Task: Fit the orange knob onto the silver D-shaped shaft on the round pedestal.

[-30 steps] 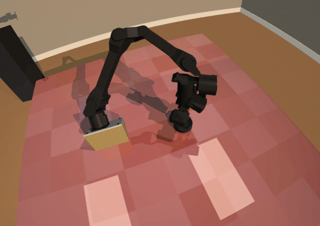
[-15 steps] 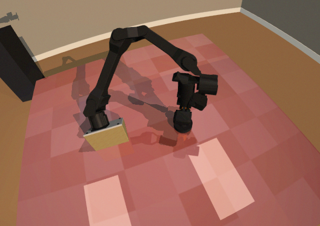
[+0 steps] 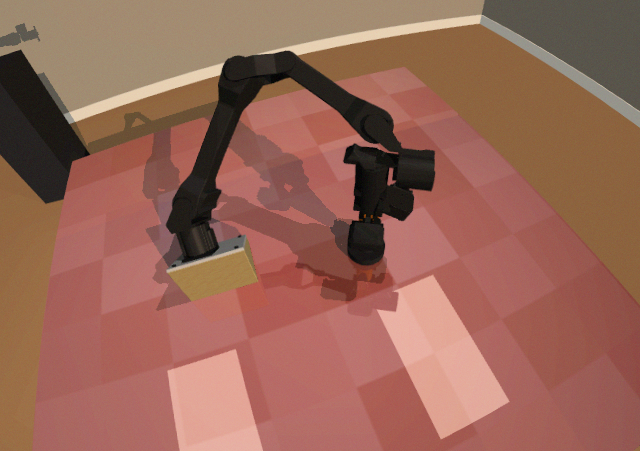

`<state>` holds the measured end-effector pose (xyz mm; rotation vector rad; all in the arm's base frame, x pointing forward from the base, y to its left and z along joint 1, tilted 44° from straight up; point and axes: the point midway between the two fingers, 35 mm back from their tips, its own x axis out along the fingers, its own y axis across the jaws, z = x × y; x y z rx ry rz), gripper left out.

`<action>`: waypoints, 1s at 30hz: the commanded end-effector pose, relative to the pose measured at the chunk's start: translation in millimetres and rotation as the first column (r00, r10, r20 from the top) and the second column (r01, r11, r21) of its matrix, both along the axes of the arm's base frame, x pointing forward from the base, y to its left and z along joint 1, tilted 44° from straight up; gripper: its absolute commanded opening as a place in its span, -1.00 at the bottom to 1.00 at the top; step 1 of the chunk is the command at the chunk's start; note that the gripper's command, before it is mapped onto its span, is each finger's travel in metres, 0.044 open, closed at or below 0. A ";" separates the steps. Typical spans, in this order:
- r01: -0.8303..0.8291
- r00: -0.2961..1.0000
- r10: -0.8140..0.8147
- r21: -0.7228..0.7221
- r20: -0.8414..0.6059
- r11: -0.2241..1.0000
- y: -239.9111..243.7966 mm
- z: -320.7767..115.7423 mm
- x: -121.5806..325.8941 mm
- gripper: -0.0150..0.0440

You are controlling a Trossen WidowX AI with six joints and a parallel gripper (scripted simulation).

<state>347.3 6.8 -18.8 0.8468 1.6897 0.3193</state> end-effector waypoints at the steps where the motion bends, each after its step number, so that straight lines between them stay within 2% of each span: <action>1: -0.003 1.000 0.003 0.002 0.005 1.000 1.5 -0.2 -1.0 -0.49; 25: -0.003 1.000 0.003 0.002 0.005 1.000 -1.6 2.3 1.9 -0.49; 30: -0.095 0.991 0.094 0.007 0.091 0.995 -1.6 2.5 2.4 -0.49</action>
